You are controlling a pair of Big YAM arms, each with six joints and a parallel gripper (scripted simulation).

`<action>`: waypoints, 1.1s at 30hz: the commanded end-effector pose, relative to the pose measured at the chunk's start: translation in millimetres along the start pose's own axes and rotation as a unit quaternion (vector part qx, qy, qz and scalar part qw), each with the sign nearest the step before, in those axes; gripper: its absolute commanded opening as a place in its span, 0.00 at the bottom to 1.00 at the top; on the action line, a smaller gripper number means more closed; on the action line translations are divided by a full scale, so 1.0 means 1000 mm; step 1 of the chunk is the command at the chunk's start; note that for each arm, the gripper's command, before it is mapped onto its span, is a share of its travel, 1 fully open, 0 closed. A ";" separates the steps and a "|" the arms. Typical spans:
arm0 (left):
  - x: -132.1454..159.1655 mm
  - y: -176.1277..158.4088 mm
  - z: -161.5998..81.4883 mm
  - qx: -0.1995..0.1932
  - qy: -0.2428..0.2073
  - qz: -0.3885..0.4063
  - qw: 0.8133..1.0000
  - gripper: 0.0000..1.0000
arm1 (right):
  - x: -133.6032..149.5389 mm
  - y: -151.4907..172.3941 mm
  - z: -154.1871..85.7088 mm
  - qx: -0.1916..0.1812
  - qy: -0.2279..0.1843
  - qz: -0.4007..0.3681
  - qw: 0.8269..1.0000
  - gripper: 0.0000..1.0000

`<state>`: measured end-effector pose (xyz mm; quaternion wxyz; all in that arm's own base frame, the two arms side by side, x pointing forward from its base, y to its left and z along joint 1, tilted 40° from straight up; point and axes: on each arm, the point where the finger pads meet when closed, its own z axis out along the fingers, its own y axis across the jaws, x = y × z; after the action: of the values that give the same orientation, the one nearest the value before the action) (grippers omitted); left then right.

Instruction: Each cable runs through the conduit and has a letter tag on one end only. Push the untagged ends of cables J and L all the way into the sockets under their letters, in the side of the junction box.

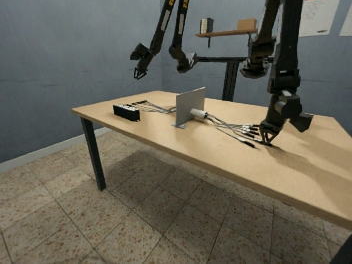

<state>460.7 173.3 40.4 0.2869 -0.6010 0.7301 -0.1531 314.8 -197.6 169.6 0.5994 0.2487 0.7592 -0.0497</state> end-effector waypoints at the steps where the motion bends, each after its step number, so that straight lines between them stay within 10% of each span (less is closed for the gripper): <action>1: -0.003 -0.012 -0.015 0.009 -0.005 0.001 1.000 0.35 | -0.005 0.001 0.000 -0.001 -0.008 -0.007 1.000 1.00; 6: -0.002 -0.007 -0.027 0.007 -0.004 -0.001 1.000 0.35 | -0.005 0.001 0.000 -0.001 -0.008 -0.007 1.000 1.00; 14: -0.003 -0.003 -0.053 0.006 -0.005 0.001 1.000 1.00 | -0.005 0.001 0.000 -0.001 -0.008 -0.007 1.000 1.00; 31: -0.001 0.001 -0.054 0.011 -0.003 0.005 1.000 1.00 | -0.005 0.001 0.000 -0.001 -0.008 -0.007 1.000 1.00; 33: 0.005 0.001 -0.052 0.014 -0.001 -0.011 1.000 0.77 | -0.008 0.004 0.006 -0.006 -0.003 0.013 1.000 0.77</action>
<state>428.6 169.3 92.0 0.3028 -0.5983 0.7242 -0.1610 314.9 -197.6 169.7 0.5997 0.2496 0.7587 -0.0490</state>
